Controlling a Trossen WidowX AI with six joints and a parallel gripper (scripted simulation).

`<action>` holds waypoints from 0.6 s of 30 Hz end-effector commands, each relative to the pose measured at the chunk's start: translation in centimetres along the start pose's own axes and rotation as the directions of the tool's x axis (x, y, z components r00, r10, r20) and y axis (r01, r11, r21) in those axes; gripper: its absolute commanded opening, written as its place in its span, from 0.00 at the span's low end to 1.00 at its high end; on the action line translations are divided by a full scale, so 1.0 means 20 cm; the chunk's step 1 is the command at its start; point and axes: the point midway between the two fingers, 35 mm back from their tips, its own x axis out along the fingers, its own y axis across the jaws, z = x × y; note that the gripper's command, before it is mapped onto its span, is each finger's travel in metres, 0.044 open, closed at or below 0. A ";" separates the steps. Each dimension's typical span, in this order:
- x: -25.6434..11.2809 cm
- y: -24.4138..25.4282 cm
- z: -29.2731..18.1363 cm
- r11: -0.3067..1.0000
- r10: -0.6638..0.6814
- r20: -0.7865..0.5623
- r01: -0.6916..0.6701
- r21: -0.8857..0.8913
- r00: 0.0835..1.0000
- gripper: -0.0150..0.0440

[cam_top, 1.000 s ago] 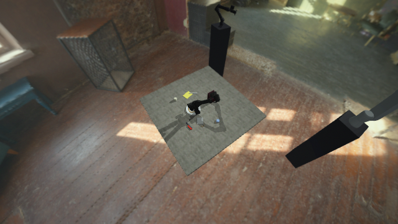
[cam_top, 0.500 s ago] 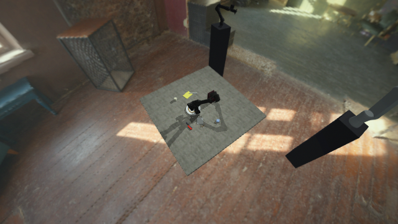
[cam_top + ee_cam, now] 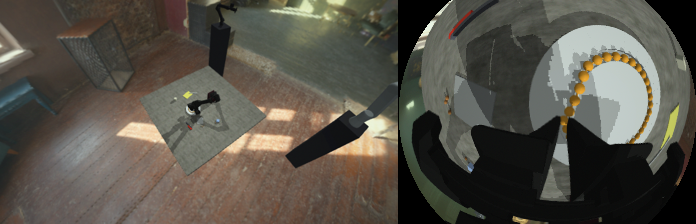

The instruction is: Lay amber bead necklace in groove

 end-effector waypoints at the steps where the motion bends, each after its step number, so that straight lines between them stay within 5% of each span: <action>1: 0.02 0.00 0.00 1.000 0.002 -0.002 -0.002 0.007 1.000 0.25; 18: 0.00 0.00 -0.01 1.000 0.000 -0.005 0.000 0.007 1.000 1.00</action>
